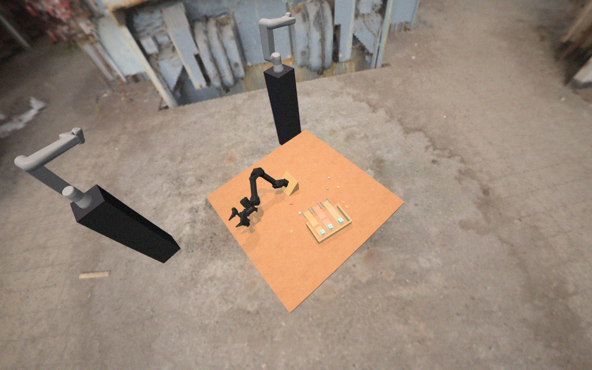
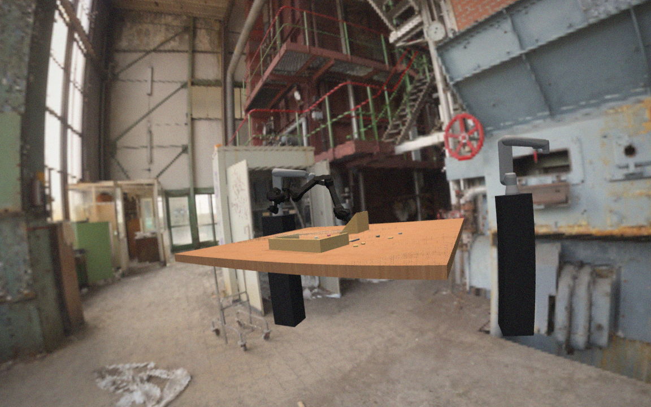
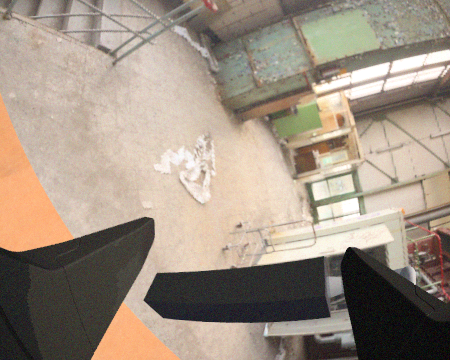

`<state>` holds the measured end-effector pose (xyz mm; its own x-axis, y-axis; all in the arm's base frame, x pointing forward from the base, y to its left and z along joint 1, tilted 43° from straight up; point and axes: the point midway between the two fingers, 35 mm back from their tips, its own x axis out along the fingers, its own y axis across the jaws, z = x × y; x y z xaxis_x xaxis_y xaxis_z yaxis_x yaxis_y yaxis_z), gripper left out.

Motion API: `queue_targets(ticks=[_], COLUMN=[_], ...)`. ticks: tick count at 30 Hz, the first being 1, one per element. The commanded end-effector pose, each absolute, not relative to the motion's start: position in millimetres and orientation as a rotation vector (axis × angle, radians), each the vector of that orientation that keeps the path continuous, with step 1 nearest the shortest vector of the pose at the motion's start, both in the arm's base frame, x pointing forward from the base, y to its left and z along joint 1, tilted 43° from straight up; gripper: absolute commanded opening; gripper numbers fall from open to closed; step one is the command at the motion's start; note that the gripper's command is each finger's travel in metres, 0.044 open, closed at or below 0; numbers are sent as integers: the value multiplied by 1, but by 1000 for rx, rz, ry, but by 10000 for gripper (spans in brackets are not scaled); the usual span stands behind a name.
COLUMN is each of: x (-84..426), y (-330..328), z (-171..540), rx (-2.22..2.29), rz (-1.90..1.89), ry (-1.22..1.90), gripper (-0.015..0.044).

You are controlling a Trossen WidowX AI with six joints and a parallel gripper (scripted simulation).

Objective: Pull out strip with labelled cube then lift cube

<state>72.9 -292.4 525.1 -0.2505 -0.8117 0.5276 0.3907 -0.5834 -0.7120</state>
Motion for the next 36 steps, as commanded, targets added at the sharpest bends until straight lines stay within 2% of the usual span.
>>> queue_targets(ticks=[1, 14, 23, 30, 36], x=[124, 257, 346, 377, 371], y=[-301, -266, -181, -88, -7], z=[491, 401, 306, 230, 169], rx=[-1122, -948, -793, -706, -672], rz=[-1739, -1311, -942, -684, -496], ry=[568, 462, 482, 538, 601], gripper=[400, 400, 400, 400, 400])
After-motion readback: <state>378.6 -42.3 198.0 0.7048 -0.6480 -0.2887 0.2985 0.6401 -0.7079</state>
